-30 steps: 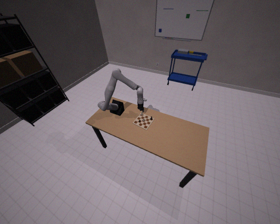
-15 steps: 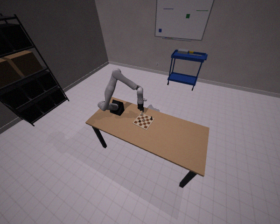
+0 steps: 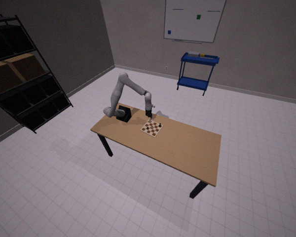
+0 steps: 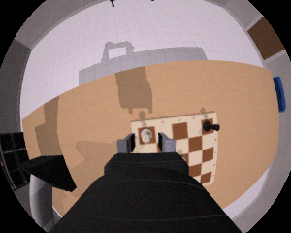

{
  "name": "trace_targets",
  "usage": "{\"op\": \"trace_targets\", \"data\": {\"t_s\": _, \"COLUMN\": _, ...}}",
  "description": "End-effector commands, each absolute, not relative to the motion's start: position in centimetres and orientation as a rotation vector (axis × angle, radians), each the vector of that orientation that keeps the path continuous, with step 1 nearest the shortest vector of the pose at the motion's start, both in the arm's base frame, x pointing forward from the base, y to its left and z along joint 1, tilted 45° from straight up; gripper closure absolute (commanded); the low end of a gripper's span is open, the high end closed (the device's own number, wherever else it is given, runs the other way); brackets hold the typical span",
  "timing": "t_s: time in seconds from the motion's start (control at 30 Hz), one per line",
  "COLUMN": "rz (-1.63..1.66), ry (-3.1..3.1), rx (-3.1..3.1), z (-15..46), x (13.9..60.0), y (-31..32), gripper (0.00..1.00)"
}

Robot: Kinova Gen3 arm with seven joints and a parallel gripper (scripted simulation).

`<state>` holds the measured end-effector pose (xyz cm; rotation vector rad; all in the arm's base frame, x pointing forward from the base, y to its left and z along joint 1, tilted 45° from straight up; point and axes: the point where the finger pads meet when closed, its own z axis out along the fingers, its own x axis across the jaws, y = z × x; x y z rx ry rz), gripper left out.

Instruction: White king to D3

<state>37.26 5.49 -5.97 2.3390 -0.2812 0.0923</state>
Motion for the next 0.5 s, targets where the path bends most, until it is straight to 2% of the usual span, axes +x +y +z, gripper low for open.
{"op": "trace_targets", "data": {"t_s": 0.0, "rz": 0.089, "ry": -0.291, "rx": 2.339, "z": -6.6, "x": 37.0, "y": 4.9, "gripper": 0.21}}
{"op": "trace_targets", "data": {"t_s": 0.47, "rz": 0.089, "ry": -0.291, "rx": 2.338, "z": -8.5, "x": 37.0, "y": 2.9, "gripper": 0.21}}
